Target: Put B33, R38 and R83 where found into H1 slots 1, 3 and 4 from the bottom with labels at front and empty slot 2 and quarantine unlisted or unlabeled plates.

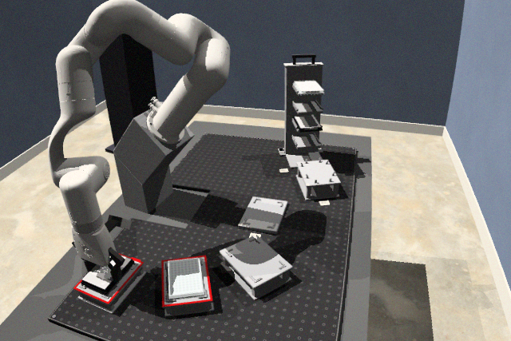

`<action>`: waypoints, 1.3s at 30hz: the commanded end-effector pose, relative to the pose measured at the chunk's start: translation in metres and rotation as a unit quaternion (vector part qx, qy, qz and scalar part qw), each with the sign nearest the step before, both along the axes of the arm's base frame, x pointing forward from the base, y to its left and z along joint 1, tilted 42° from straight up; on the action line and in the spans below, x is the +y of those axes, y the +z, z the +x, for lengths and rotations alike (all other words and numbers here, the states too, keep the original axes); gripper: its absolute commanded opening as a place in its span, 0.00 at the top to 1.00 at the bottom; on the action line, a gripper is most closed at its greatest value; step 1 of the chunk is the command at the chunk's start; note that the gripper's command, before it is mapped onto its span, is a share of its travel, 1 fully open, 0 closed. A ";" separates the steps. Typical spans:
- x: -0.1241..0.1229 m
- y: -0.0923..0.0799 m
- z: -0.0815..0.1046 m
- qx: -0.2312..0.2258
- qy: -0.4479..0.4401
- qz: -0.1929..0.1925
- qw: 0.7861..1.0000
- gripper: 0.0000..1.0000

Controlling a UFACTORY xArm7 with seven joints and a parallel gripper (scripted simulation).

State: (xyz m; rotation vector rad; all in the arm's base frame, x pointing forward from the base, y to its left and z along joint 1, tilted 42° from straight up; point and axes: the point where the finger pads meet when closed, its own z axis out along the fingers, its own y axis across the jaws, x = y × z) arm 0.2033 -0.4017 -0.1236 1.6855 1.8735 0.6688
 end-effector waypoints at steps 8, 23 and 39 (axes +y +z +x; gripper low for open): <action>-0.002 -0.005 0.004 0.001 -0.001 -0.001 1.000 1.00; -0.002 -0.005 0.004 0.001 -0.001 -0.001 1.000 1.00; -0.002 -0.005 0.004 0.001 -0.001 -0.001 1.000 0.00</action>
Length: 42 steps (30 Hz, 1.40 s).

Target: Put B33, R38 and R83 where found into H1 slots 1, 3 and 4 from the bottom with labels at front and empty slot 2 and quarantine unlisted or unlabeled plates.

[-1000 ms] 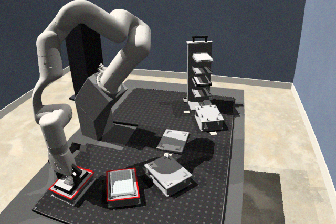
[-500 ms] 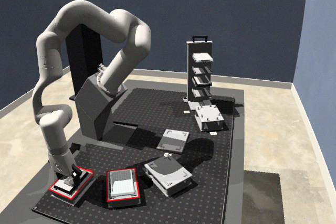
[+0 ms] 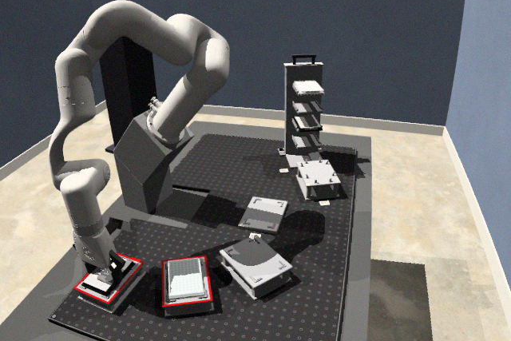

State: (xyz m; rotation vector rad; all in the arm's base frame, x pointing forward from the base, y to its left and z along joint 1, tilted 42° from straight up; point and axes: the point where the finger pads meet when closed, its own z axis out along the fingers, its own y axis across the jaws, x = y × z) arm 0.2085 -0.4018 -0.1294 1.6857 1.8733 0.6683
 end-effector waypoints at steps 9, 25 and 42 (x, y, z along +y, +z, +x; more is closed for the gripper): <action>-0.001 0.000 -0.001 0.000 -0.001 -0.001 1.000 0.00; -0.001 0.002 -0.002 0.000 -0.001 -0.001 1.000 0.00; -0.002 0.020 -0.019 0.001 -0.001 -0.001 1.000 0.00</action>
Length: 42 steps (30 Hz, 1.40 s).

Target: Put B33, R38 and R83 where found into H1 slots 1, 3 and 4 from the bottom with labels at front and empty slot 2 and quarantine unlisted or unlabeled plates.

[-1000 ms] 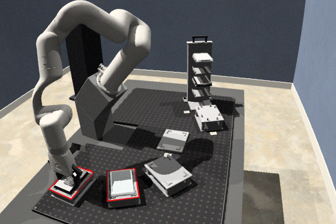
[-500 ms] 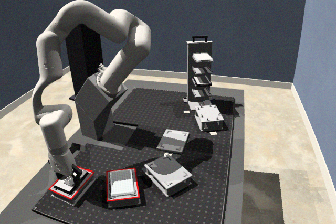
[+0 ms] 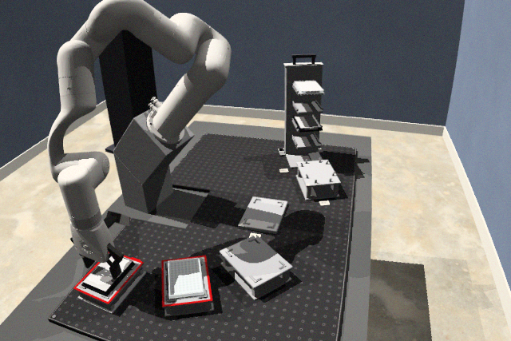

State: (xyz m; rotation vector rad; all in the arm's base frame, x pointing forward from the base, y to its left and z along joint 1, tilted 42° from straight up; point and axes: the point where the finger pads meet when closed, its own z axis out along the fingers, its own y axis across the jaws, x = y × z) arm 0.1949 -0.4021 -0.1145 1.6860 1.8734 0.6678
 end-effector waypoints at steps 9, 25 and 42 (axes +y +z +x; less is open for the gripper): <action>-0.002 0.014 -0.013 0.000 -0.001 -0.001 1.000 0.00; -0.002 0.031 -0.029 0.000 -0.001 -0.001 1.000 0.00; -0.002 0.044 -0.041 0.000 -0.001 -0.001 1.000 0.00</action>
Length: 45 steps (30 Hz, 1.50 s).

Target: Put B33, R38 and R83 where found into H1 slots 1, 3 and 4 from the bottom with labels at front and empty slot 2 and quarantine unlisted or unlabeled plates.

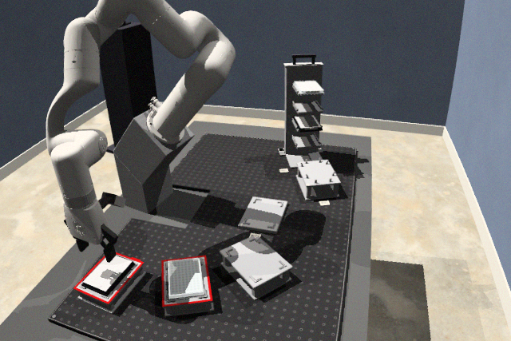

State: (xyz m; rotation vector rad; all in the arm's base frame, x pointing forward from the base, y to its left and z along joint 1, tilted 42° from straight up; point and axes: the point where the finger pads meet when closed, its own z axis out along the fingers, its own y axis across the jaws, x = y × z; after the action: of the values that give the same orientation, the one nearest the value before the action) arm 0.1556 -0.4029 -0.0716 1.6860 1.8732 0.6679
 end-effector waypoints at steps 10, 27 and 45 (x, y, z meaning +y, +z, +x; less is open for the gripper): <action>-0.001 0.001 -0.002 0.000 -0.001 -0.001 1.000 0.00; -0.002 0.016 -0.015 0.000 -0.001 -0.001 1.000 0.00; -0.002 0.053 -0.049 0.001 -0.001 -0.001 1.000 0.00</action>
State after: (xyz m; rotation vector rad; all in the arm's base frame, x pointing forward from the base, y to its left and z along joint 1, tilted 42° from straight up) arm 0.1126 -0.4041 -0.0247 1.6865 1.8729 0.6661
